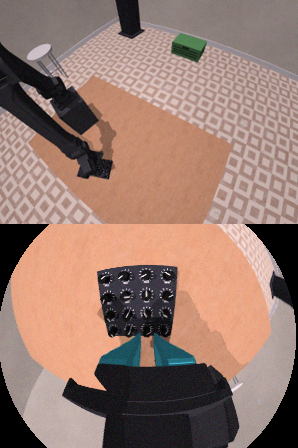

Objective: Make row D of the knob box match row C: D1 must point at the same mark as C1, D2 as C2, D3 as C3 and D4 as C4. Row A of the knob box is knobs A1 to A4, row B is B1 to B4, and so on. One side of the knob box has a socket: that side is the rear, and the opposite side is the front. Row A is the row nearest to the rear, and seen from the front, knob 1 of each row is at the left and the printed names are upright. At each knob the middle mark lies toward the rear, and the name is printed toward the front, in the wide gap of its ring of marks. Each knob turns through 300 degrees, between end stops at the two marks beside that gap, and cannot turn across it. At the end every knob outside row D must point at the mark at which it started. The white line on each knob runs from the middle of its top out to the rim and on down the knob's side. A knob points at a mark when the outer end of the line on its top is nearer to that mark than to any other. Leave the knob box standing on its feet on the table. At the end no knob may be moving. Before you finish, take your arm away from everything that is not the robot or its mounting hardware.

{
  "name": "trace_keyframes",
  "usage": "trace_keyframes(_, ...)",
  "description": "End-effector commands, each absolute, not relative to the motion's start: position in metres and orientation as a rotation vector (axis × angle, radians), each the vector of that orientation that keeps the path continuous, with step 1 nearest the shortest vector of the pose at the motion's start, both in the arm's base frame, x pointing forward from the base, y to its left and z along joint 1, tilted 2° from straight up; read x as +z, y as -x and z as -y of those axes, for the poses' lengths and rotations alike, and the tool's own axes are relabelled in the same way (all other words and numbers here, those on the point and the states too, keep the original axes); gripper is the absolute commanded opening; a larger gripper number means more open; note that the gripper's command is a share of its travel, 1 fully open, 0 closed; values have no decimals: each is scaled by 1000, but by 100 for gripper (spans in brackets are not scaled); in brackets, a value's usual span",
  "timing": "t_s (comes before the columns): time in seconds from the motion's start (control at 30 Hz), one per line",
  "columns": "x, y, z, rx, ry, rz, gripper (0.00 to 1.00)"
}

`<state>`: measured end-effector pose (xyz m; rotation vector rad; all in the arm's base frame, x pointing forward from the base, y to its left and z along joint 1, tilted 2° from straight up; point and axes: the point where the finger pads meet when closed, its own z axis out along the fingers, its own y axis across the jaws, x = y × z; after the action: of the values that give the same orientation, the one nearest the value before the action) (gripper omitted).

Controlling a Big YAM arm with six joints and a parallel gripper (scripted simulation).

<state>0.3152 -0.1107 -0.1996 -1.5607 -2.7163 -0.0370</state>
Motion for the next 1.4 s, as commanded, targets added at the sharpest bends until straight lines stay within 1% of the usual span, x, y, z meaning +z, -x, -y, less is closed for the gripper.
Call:
trace_keyframes(0.0,-204,-322,107,-43,1561,2730,18)
trace_keyframes(0.2,-204,-314,102,-39,1558,2719,18)
trace_keyframes(1.37,-204,-318,104,-41,1562,2724,18)
